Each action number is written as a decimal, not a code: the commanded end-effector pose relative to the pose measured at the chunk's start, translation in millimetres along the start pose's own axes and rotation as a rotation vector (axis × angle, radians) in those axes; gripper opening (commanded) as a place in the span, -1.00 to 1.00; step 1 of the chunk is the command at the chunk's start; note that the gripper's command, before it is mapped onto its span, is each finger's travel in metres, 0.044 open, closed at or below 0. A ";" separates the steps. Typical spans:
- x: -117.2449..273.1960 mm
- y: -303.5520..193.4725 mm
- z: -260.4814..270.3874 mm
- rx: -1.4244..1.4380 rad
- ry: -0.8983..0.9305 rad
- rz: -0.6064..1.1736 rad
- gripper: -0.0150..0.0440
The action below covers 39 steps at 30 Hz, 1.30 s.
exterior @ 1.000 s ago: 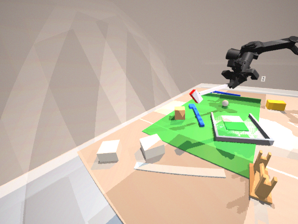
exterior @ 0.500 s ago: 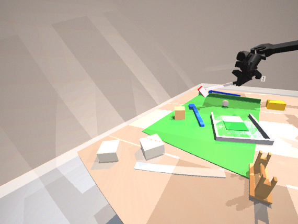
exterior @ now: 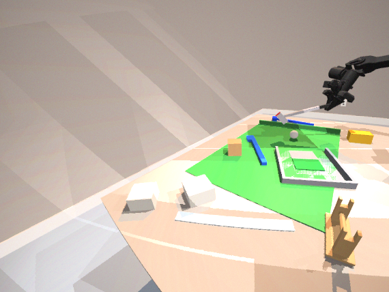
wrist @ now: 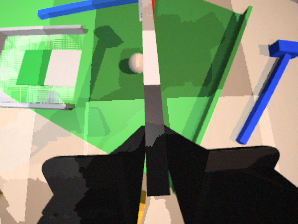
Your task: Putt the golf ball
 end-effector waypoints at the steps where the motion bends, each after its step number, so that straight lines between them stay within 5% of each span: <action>1: 19.2 -21.5 -6.5 -0.030 -0.050 0.022 -0.49; 39: -27.1 -72.2 -4.6 -0.053 -0.078 0.049 -0.49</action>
Point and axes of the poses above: the point midway between the two fingers, 35 mm back from their tips, its own x axis back along the fingers, its own z axis across the jaws, y = z × x, the point moved 1 cm from there along x, back along the fingers, and after that the axes turned 13 degrees about x, right-handed, at the moved point
